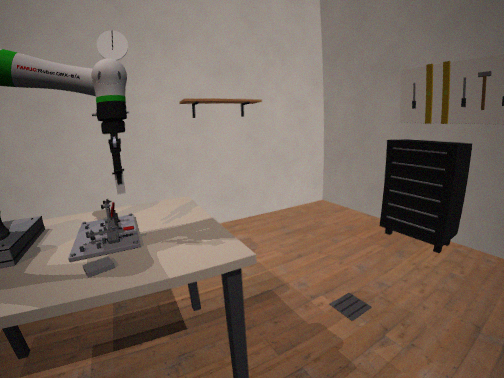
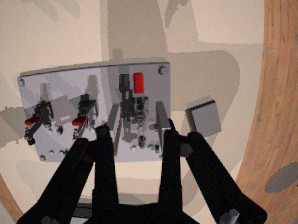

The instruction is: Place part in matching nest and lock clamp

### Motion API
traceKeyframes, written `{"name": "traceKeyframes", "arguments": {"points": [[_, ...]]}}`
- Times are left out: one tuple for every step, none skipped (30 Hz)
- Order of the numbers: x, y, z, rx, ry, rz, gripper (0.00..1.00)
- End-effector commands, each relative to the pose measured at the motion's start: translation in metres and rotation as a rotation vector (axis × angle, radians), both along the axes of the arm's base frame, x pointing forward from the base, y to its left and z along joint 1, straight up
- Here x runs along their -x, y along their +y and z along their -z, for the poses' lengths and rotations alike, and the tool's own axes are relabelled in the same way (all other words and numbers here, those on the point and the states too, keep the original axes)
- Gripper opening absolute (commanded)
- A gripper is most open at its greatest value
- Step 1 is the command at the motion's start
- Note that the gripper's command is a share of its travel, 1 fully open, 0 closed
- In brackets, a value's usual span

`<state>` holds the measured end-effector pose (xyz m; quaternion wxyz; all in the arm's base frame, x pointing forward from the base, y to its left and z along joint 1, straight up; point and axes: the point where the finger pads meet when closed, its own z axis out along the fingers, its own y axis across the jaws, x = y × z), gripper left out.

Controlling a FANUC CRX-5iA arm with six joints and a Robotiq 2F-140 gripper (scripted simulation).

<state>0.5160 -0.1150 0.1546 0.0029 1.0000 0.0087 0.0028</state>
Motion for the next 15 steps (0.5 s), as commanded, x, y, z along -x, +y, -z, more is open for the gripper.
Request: {"name": "traceKeyframes", "arguments": {"points": [[0.000, 0.000, 0.000, 0.000, 0.000, 0.000, 0.28], [0.000, 0.000, 0.001, 0.000, 0.000, 0.000, 0.28], [0.000, 0.000, 0.002, 0.000, 0.000, 0.000, 0.28], [0.000, 0.000, 0.003, 0.000, 0.000, 0.000, 0.28], [0.000, 0.000, 0.004, 0.000, 0.000, 0.000, 0.28], [0.000, 0.000, 0.006, 0.000, 0.000, 0.000, 0.28], [0.000, 0.000, 0.008, 0.000, 0.000, 0.000, 0.28], [0.000, 0.000, 0.011, 0.000, 0.000, 0.000, 0.28], [0.000, 0.000, 0.013, 0.000, 0.000, 0.000, 0.28], [0.000, 0.000, 0.016, 0.000, 0.000, 0.000, 0.28], [0.000, 0.000, 0.019, 0.000, 0.000, 0.000, 0.28], [0.000, 0.000, 0.023, 0.000, 0.000, 0.000, 0.28], [0.000, 0.000, 0.027, 0.000, 0.000, 0.000, 0.28], [0.000, 0.000, 0.027, 0.000, 0.000, 0.000, 0.28], [0.000, 0.000, 0.027, 0.000, 0.000, 0.000, 0.28]]}}
